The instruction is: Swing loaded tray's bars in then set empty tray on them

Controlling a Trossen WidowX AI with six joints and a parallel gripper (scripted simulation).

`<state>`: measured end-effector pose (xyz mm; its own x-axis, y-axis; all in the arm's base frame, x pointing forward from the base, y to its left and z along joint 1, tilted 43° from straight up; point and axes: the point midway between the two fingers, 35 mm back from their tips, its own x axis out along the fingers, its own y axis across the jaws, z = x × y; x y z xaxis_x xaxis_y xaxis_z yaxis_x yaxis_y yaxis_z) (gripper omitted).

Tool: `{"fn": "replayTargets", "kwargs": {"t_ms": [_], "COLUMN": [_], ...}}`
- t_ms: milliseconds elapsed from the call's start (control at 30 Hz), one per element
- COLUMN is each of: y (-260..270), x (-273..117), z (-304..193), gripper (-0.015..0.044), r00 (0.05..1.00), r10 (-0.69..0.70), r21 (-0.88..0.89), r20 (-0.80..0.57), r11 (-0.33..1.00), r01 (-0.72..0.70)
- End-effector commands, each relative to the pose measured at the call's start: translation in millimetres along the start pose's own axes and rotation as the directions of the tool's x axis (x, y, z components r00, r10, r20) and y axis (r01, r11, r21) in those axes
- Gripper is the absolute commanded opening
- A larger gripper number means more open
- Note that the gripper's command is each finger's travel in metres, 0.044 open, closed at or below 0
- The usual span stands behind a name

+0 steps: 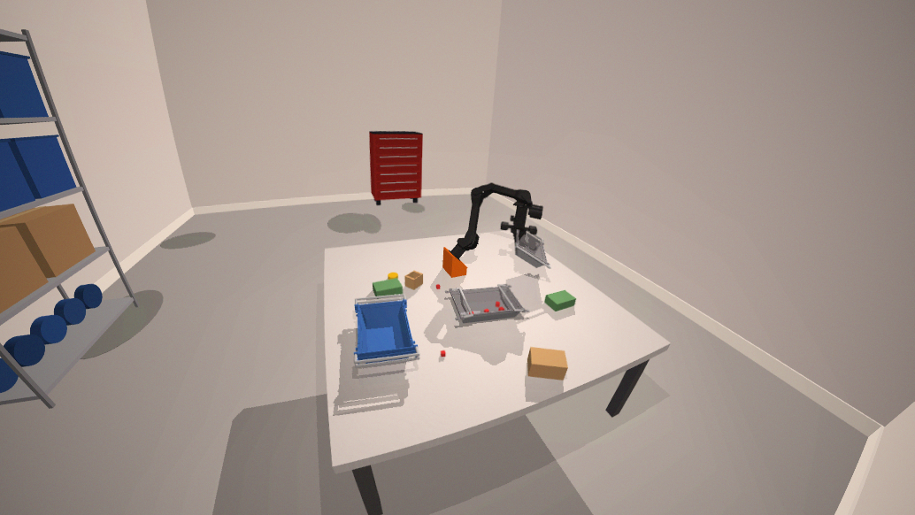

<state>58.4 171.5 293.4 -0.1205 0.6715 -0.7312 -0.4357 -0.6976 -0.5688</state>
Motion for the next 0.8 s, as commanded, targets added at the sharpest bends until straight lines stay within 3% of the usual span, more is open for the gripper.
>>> {"fn": "replayTargets", "kwargs": {"t_ms": [0, 767], "y": [-7.6, -30.7], "x": [-1.1, 6.3], "z": [-8.3, -95.8], "gripper": [0.0, 0.0], "r00": [1.0, 0.995], "r10": [-0.008, 0.059], "r21": [0.022, 0.283], "r20": [-0.014, -0.077], "r11": [1.0, 0.958], "r01": [0.009, -0.035]}}
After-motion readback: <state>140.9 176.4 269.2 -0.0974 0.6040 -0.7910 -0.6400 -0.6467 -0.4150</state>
